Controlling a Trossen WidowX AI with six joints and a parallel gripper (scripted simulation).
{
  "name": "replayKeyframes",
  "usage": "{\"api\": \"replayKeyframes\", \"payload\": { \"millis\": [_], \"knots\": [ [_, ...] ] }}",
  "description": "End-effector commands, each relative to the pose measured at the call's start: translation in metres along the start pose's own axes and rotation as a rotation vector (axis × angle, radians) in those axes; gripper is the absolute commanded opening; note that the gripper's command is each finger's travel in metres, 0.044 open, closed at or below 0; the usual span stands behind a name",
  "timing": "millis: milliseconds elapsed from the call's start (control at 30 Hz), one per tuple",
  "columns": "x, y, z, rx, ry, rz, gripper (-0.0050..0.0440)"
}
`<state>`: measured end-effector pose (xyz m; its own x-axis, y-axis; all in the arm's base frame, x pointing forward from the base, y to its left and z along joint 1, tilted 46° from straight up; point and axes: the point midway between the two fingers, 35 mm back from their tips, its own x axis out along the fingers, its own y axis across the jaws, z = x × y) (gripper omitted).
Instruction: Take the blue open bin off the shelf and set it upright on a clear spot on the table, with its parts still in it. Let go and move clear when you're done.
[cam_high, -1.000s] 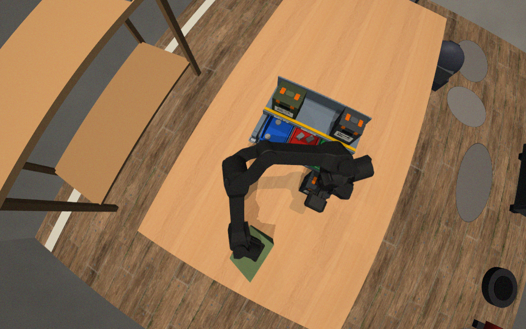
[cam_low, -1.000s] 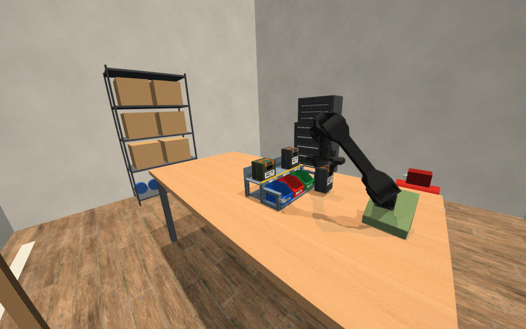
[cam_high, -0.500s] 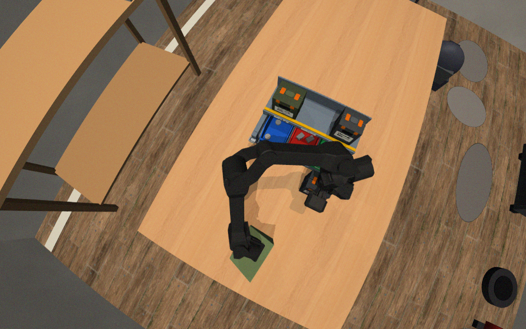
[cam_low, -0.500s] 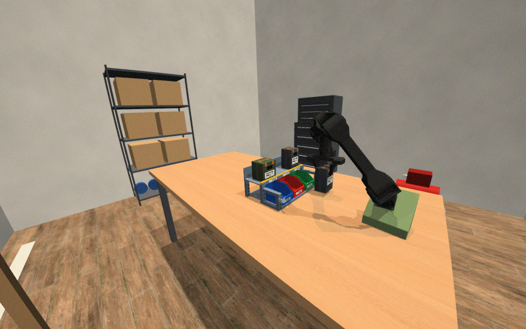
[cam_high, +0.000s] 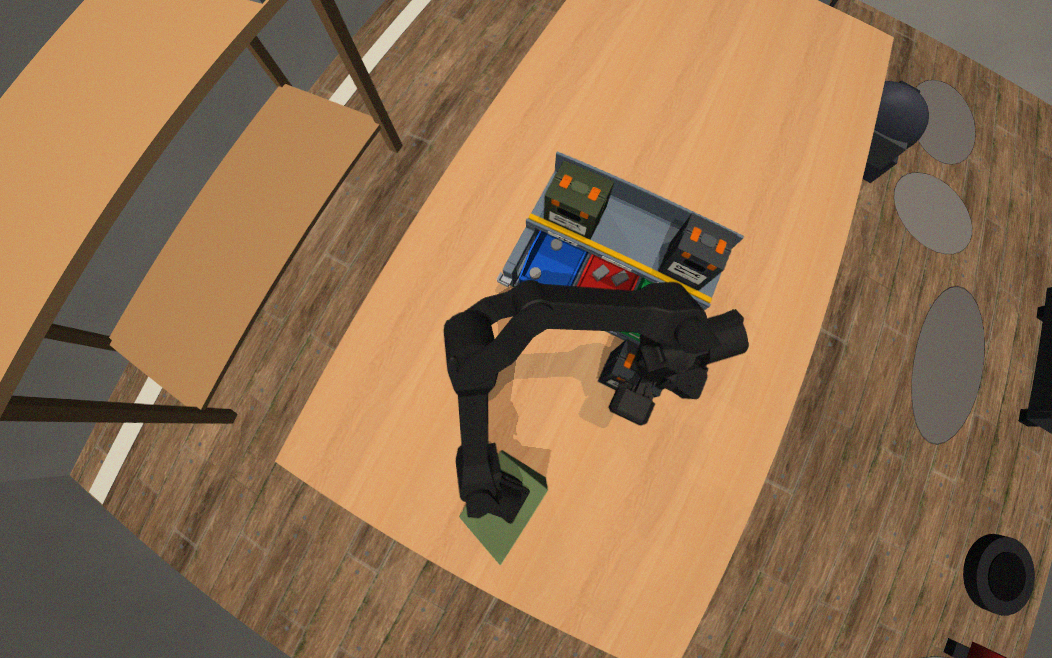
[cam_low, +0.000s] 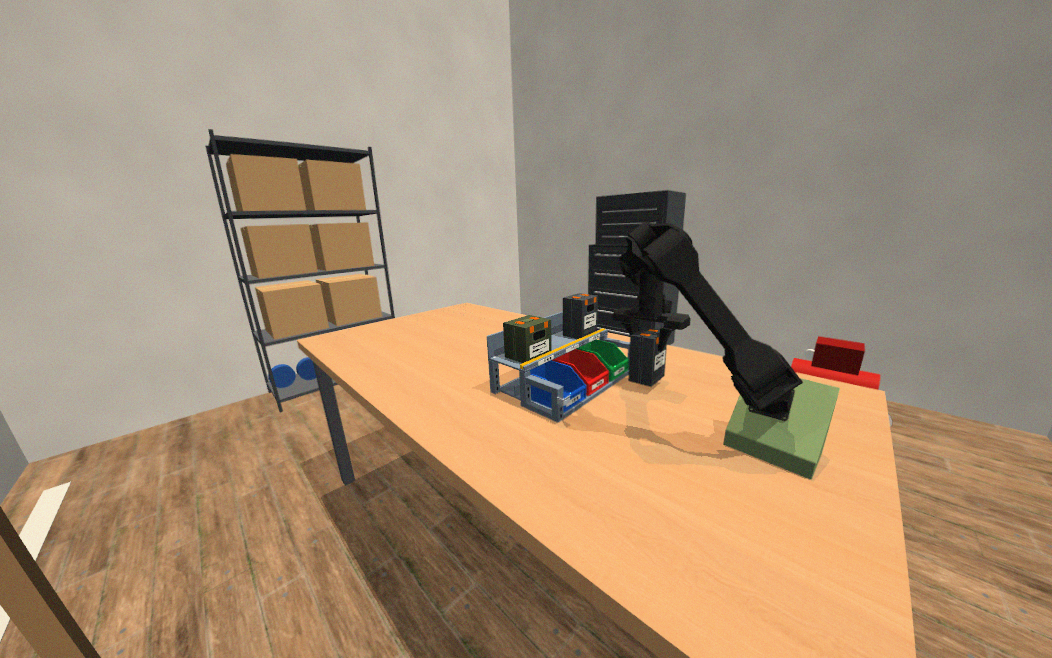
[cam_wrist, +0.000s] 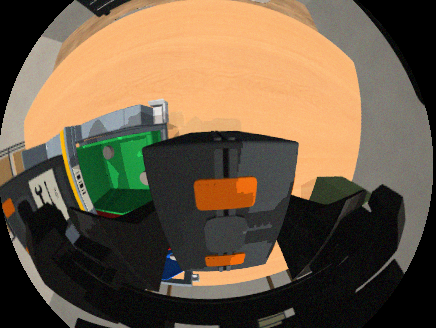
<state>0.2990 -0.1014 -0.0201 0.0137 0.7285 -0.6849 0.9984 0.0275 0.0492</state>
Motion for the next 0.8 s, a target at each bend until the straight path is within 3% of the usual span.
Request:
{"api": "replayKeyframes", "payload": {
  "millis": [0,33,167,567,600,767],
  "knots": [
    [-0.0174,0.0051,-0.0005,-0.01,-0.032,0.045,0.0],
    [-0.0082,0.0038,-0.0013,-0.013,-0.018,0.02,0.0],
    [-0.0168,0.0043,-0.0007,-0.01,-0.032,0.045,0.0],
    [-0.0168,0.0043,-0.0007,-0.01,-0.032,0.045,0.0],
    [-0.0083,0.0039,-0.0013,-0.015,-0.02,0.022,0.0],
    [-0.0161,0.0034,-0.0009,-0.01,-0.032,0.045,0.0]
  ]
}}
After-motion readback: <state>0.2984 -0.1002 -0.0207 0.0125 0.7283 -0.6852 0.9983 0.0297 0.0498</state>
